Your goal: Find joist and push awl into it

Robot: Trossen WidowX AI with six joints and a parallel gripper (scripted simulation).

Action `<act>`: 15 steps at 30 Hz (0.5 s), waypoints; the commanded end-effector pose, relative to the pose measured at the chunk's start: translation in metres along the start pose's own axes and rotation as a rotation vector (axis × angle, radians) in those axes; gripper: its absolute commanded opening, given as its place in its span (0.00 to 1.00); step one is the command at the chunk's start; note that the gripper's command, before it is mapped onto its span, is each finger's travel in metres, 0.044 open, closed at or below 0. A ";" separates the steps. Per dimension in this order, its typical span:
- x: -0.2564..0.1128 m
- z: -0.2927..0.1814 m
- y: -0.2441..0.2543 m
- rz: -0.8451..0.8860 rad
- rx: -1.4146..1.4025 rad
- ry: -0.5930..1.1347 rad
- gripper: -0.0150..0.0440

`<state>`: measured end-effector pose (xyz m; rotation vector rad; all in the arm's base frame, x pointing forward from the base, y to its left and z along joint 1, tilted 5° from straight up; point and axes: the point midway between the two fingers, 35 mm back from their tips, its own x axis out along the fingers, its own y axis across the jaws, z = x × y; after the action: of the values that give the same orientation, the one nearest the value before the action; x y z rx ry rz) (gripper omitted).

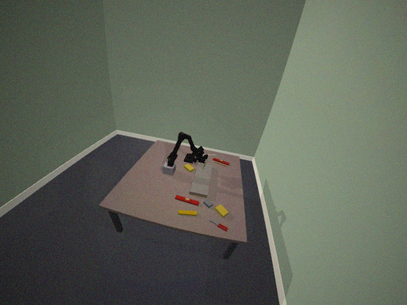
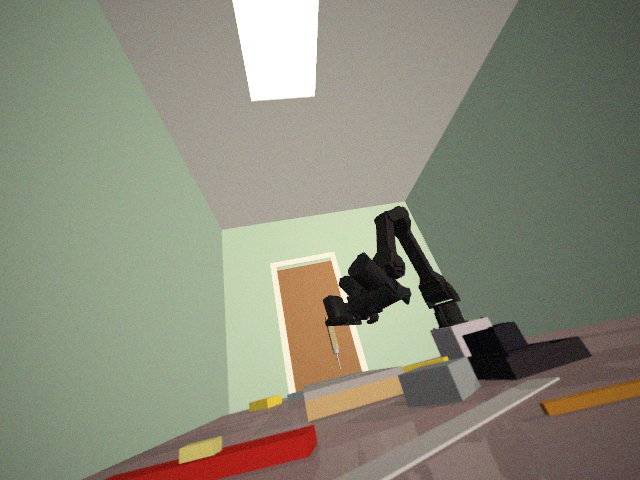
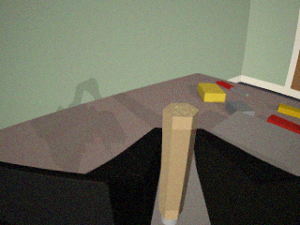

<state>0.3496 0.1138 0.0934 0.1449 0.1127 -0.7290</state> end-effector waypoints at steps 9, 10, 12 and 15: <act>0.002 -0.017 -0.001 -0.004 0.004 -0.007 0.25; 0.002 -0.019 -0.001 -0.004 0.004 -0.007 0.25; 0.002 -0.022 -0.001 -0.004 0.004 -0.007 0.25; 0.003 -0.027 -0.001 -0.004 0.004 -0.007 0.25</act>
<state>0.3496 0.1159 0.0718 0.1432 0.1075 -0.7322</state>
